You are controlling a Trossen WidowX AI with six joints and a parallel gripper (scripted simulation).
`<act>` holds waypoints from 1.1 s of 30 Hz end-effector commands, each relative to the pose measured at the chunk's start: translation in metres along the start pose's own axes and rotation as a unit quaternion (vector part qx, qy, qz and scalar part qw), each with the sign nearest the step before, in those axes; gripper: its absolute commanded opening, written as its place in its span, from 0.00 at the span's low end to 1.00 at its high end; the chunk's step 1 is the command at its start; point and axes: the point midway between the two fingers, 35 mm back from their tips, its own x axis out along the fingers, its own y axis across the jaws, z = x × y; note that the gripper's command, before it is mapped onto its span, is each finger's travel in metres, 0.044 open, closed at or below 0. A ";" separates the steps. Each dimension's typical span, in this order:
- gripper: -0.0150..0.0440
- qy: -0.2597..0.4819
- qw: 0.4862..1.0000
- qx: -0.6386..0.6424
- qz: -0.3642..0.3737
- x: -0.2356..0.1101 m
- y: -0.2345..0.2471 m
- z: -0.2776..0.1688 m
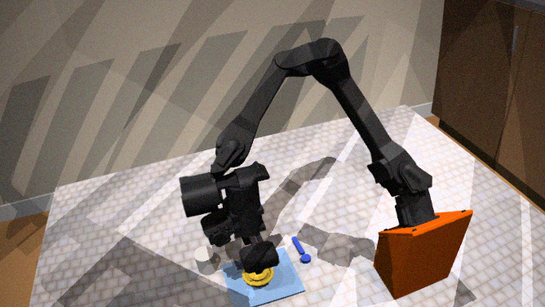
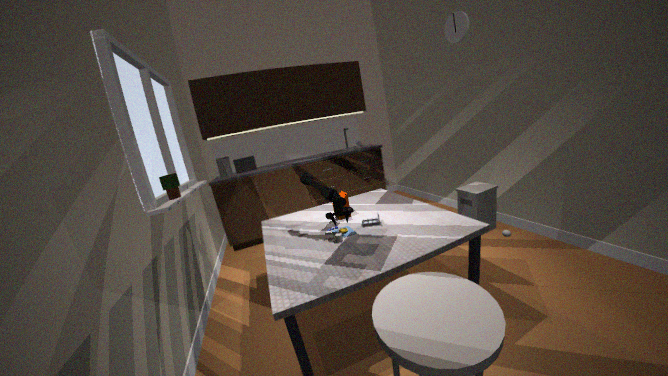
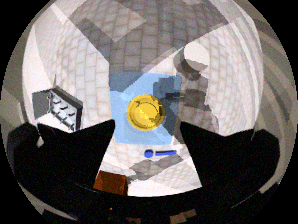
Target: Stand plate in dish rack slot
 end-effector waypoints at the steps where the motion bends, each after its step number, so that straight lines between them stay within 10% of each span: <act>1: 0.93 0.004 1.000 -0.002 -0.004 0.007 0.003 -0.003; 33: 0.93 0.004 1.000 -0.002 -0.005 0.059 0.002 -0.005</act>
